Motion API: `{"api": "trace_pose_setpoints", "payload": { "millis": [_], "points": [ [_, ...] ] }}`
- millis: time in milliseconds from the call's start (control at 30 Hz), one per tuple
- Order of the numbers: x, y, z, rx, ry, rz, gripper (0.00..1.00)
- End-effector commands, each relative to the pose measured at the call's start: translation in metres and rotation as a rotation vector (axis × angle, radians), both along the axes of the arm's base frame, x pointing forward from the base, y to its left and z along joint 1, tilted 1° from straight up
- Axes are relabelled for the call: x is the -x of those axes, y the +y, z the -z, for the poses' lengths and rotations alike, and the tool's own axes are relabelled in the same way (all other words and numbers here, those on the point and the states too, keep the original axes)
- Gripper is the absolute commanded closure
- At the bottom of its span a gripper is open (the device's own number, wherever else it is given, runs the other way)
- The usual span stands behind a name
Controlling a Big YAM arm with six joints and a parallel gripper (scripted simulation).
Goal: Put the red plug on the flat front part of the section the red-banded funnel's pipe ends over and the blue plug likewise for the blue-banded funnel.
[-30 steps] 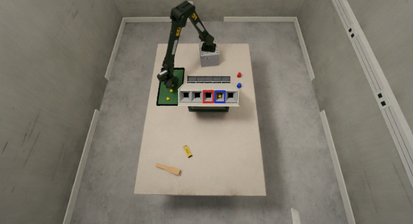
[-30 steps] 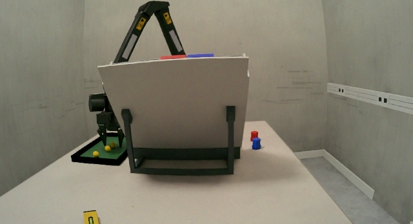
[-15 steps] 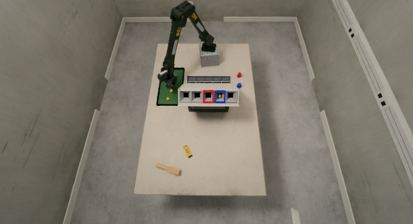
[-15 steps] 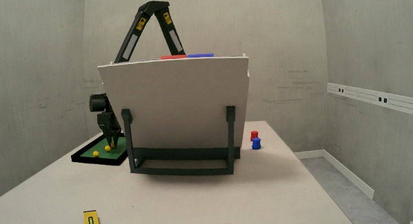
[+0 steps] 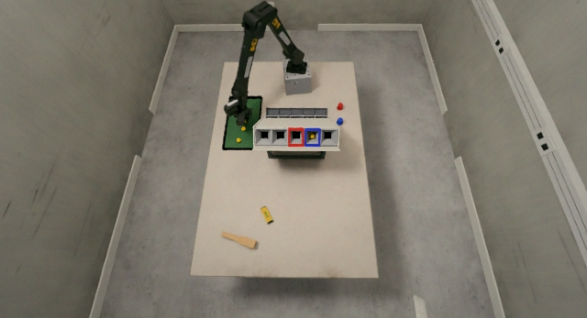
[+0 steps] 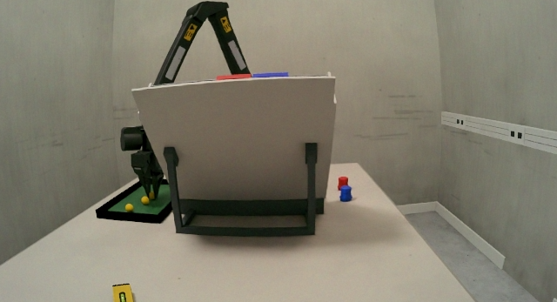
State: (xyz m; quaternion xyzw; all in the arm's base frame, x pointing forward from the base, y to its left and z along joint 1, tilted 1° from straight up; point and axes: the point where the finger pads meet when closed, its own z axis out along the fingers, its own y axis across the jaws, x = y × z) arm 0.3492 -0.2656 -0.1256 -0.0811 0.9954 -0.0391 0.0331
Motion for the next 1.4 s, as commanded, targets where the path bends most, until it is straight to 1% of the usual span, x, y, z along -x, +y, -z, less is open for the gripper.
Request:
{"api": "trace_pose_setpoints", "payload": {
  "millis": [0, 867, 1367],
  "points": [
    [-0.004, -0.003, -0.003, 0.008, -0.012, 0.000, 1.00],
    [-0.004, -0.003, -0.003, 0.008, -0.012, 0.000, 1.00],
    [-0.001, -0.001, -0.144, -0.043, 0.053, -0.007, 1.00]
  ]
}}
